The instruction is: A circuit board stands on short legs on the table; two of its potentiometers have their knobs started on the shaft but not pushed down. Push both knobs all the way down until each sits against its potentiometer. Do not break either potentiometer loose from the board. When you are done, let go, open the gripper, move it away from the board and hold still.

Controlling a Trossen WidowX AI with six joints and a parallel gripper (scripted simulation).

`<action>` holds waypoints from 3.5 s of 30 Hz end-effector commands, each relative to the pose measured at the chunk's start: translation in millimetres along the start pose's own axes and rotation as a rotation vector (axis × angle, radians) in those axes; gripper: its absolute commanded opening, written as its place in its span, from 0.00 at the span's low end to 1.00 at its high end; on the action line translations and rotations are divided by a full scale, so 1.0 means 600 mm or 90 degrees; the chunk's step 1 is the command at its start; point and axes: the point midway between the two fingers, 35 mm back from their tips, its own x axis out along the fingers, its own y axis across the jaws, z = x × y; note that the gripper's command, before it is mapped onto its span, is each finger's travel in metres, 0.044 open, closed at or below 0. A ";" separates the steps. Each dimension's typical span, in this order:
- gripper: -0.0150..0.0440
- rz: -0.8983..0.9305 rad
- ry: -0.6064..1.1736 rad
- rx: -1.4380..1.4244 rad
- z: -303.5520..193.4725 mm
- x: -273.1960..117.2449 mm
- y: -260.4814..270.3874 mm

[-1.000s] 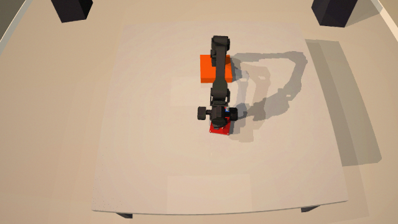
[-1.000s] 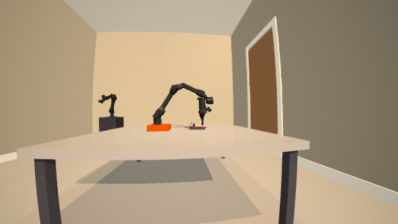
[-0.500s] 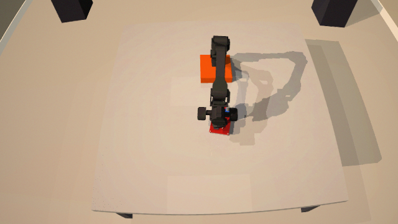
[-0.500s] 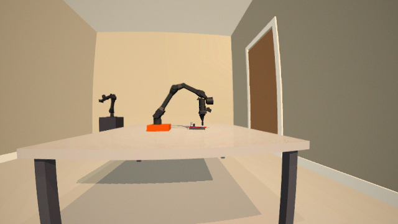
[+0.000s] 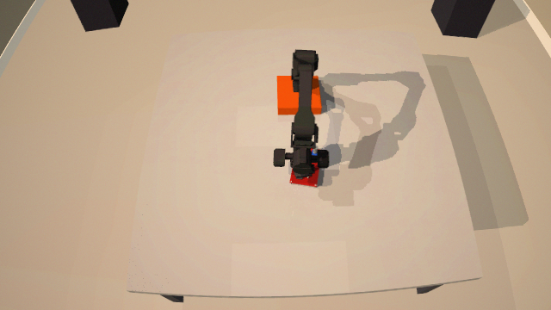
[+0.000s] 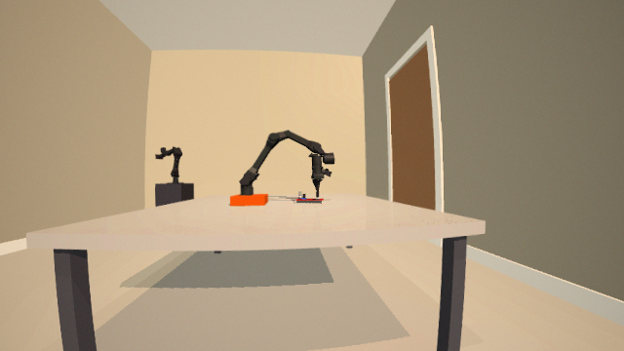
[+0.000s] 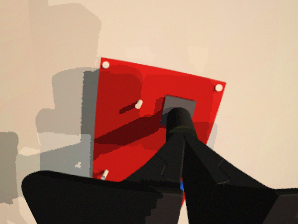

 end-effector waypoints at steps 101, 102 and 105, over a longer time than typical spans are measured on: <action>0.25 -0.002 0.007 -0.003 0.002 -0.023 0.000; 0.25 -0.002 0.007 -0.003 0.002 -0.025 0.000; 0.39 0.000 0.007 0.000 0.002 -0.018 0.000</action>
